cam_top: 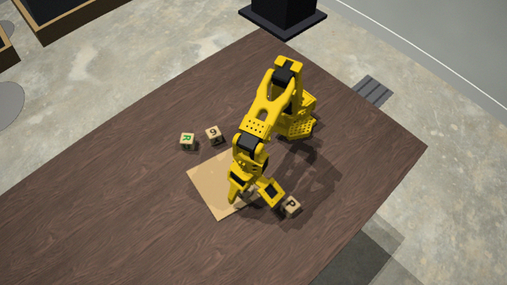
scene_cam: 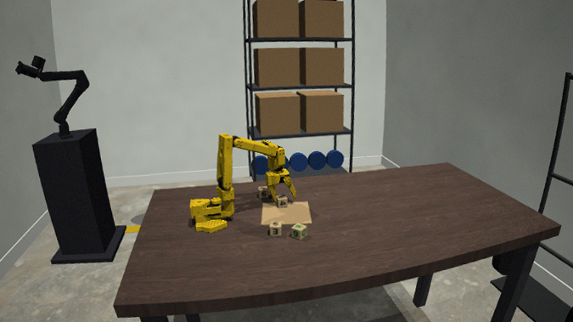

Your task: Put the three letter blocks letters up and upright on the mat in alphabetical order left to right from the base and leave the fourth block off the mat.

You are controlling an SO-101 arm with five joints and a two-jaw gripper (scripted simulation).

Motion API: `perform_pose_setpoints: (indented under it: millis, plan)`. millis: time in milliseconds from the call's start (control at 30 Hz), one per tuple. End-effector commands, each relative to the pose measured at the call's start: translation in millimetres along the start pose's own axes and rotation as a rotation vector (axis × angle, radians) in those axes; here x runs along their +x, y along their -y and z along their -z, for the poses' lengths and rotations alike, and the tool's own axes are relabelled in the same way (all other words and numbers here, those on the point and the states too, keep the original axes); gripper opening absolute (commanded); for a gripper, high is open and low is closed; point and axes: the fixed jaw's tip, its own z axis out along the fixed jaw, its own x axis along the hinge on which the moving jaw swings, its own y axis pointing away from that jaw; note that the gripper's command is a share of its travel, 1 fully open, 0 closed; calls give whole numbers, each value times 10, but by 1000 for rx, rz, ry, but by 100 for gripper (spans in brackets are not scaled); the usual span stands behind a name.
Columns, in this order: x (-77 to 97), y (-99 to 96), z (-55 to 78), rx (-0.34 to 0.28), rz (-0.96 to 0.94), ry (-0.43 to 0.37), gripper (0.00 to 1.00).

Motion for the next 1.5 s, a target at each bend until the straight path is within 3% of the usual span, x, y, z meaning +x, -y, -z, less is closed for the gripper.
perform_pose_setpoints:
  millis: [0,667,1467]
  plan:
    - [-56,153,215,111,1,30,36]
    - [-40,94,743,111,1,30,36]
    - [-38,88,764,111,1,30,36]
